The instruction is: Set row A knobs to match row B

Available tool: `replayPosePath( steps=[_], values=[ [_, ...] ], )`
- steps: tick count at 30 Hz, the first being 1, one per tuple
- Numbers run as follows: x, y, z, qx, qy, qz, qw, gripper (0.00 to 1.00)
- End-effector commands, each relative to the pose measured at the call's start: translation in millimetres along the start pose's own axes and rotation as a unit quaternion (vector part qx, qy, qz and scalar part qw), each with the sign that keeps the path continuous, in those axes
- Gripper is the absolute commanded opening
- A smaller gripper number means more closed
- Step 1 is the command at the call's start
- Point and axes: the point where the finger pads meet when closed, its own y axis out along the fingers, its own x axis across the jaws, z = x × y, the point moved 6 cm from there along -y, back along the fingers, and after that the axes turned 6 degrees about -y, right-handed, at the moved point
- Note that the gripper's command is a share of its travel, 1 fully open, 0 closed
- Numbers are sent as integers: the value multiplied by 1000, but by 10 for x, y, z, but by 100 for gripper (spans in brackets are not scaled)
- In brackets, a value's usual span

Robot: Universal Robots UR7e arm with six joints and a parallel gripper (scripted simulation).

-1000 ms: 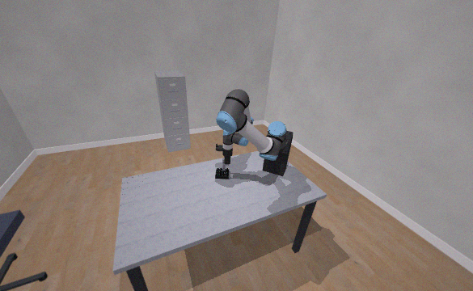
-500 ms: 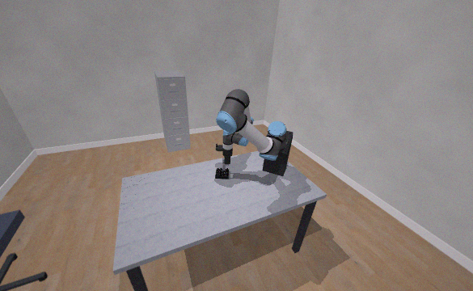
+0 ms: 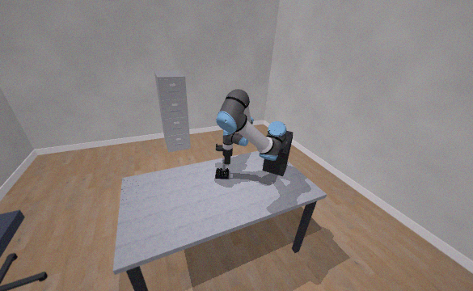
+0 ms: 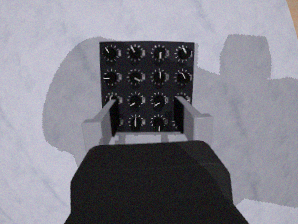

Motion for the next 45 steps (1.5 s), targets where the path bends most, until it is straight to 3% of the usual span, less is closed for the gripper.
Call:
replayPosePath(
  steps=[1, 45],
  values=[
    [6, -4, 0, 1, 1, 0, 1000, 100],
    [1, -2, -44, 0, 2, 0, 1000, 100]
  ],
)
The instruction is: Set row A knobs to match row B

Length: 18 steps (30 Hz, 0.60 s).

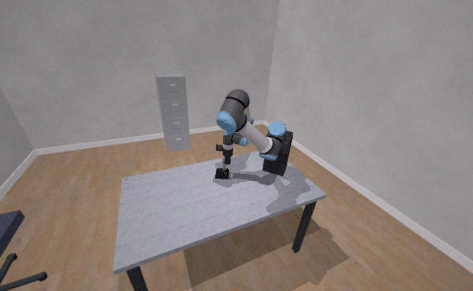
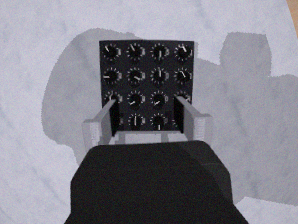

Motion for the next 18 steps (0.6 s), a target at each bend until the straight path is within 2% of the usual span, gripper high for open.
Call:
replayPosePath(
  steps=[1, 18],
  values=[
    [1, 0, -39, 0, 2, 1, 1000, 100],
    [-42, 5, -319, 0, 2, 1, 1000, 100]
  ],
)
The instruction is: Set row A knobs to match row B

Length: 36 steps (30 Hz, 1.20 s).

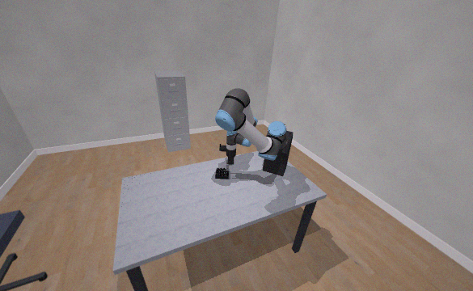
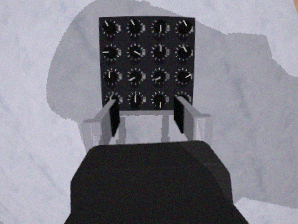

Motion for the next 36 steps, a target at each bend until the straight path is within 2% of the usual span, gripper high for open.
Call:
replayPosePath(
  steps=[1, 14, 36],
  values=[
    [-3, -5, -85, 1, -1, -1, 1000, 100],
    [-31, -2, -264, 1, -1, -1, 1000, 100],
    [-31, -5, -261, 2, -2, -2, 1000, 100]
  ],
)
